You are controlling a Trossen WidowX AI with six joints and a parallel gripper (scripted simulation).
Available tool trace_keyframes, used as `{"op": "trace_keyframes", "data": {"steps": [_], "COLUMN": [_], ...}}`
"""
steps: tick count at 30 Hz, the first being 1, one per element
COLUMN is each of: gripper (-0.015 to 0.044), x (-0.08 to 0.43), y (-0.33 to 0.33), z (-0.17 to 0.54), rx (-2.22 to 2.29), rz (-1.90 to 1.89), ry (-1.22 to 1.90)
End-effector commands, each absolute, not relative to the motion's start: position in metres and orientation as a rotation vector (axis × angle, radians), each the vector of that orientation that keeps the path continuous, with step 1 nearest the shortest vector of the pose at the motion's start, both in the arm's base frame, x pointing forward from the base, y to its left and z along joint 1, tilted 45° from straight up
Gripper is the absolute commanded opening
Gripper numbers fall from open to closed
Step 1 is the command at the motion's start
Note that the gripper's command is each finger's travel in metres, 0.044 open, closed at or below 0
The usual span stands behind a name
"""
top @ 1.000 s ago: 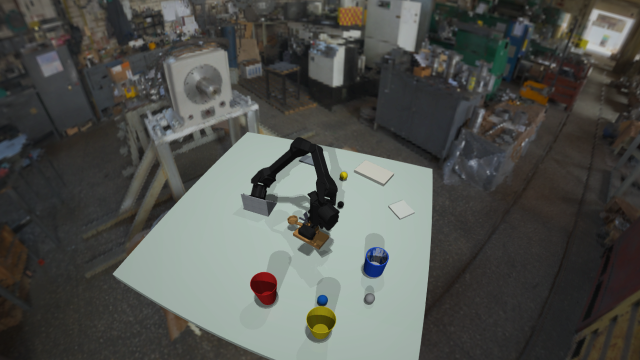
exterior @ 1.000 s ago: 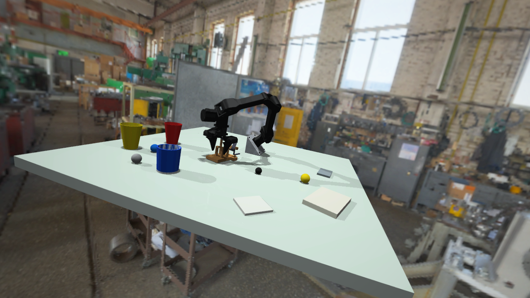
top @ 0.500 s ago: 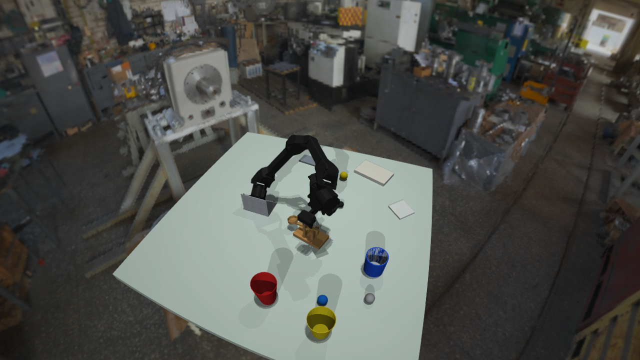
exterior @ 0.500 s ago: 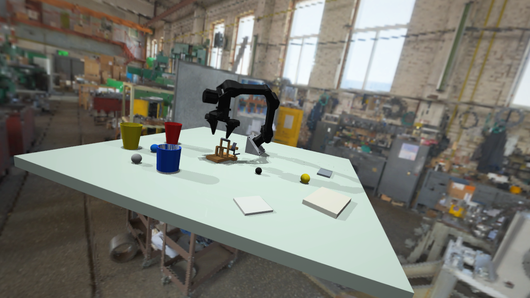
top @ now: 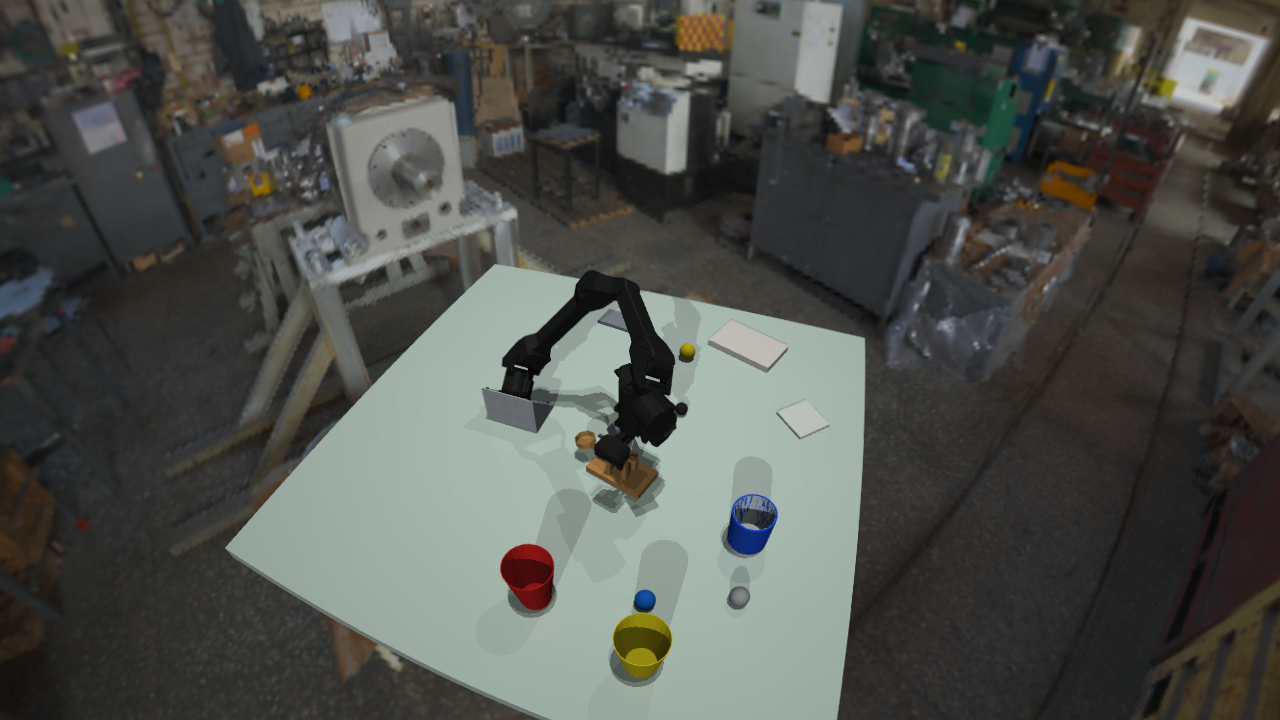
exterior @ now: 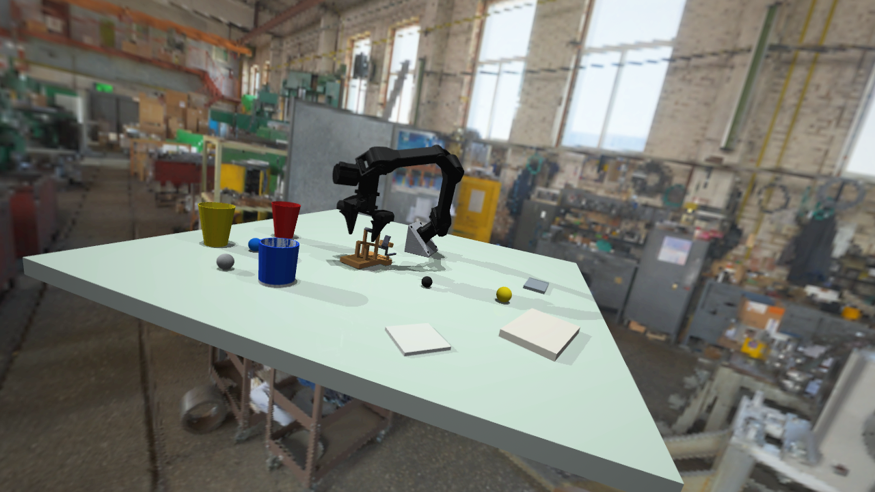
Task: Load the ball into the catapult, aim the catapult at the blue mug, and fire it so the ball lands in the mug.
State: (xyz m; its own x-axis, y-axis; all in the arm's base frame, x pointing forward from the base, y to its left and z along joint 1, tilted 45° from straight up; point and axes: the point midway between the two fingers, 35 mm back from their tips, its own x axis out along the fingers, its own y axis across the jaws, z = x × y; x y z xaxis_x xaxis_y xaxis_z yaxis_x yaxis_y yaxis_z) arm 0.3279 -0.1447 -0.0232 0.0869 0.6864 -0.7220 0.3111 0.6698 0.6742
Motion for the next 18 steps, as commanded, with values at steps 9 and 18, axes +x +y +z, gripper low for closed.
{"op": "trace_keyframes", "data": {"steps": [9,18], "gripper": [0.0440,0.0440], "x": [0.331,0.332], "y": [-0.130,-0.120], "z": [-0.037,-0.047], "rx": [0.875,0.875], "rz": [0.340,0.340], "ry": [1.508,1.507]}}
